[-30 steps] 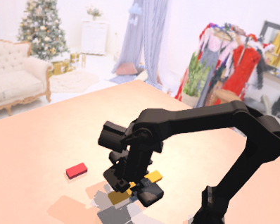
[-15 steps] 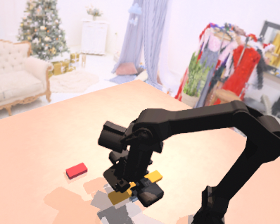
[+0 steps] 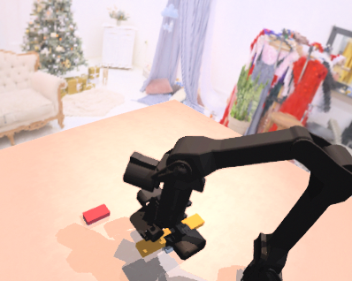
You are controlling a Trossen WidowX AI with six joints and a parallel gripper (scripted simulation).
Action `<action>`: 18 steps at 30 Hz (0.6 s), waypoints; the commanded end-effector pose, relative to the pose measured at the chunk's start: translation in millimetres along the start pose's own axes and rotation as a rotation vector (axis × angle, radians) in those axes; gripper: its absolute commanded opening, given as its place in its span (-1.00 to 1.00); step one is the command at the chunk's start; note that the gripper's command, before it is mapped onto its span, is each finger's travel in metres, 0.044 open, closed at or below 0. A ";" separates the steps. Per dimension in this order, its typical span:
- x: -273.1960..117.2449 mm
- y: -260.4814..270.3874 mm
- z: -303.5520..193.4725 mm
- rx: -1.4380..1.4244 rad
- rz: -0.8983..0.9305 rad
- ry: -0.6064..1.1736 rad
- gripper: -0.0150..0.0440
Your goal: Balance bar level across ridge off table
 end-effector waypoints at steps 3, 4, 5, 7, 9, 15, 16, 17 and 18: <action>0.0 0.0 0.0 0.000 0.000 0.000 0.14; 0.0 0.0 0.0 0.000 0.000 0.000 0.14; 0.0 0.0 0.0 0.000 0.000 0.000 0.14; 0.0 0.0 0.0 0.000 0.000 0.000 0.22; 0.0 0.0 0.0 0.000 0.000 0.000 0.40; 0.0 0.0 0.0 0.000 0.000 0.000 0.94; 0.0 0.0 0.0 0.000 0.000 0.000 1.00; 0.0 0.0 0.0 0.000 0.000 0.000 1.00; 0.0 0.0 0.0 0.000 0.000 0.000 1.00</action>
Point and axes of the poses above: the point midway between the two fingers, 35 mm back from their tips, its own x axis out along the fingers, its own y axis across the jaws, z = x × y, the point moved 9 cm from there along -x, back along the fingers, and after that the axes turned 1 degree about x, right-handed, at the moved point
